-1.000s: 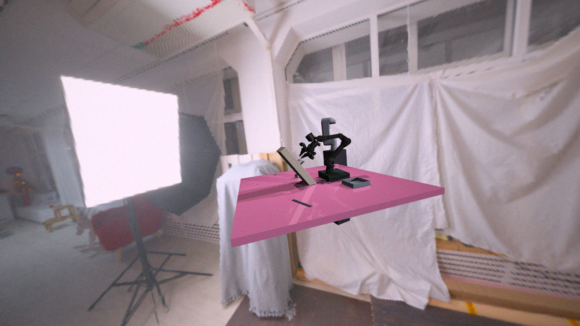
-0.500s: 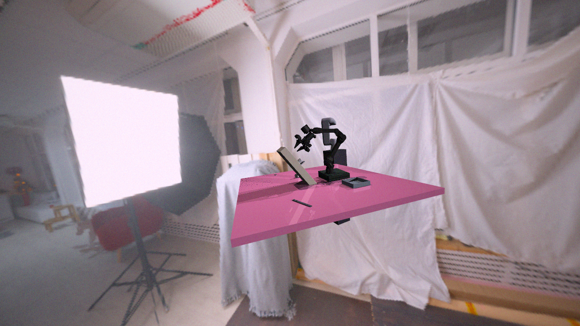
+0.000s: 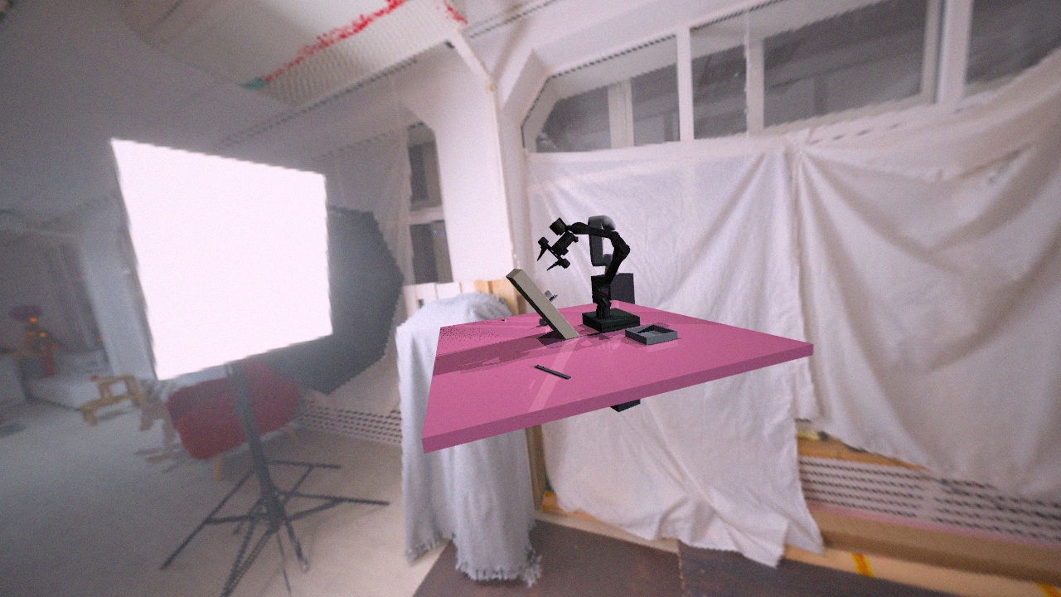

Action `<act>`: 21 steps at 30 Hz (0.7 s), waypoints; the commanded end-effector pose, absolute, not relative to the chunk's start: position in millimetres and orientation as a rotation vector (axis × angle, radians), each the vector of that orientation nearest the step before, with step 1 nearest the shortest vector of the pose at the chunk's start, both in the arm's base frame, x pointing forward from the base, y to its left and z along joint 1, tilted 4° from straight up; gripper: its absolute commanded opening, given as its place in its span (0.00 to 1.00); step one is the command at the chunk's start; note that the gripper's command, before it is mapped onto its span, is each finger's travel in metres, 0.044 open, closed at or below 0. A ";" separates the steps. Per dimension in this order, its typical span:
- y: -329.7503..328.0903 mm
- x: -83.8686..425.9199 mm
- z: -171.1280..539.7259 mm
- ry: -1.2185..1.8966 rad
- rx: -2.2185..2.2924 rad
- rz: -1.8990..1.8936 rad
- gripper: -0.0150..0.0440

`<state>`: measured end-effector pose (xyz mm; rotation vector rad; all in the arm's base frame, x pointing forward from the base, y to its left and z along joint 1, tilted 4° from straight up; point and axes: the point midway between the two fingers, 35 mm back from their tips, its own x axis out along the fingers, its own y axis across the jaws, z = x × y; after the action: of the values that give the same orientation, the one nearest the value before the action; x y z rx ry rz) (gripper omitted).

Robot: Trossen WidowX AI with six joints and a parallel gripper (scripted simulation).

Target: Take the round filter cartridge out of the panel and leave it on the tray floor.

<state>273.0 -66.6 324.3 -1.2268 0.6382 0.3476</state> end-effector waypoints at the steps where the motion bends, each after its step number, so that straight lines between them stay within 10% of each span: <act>1: -61.5 266.9 292.5 0.770 -0.811 0.264 0.77; 21: -47.8 240.7 228.2 1.028 0.146 -0.118 0.77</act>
<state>245.3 -49.9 238.7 0.0325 0.9910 -0.0559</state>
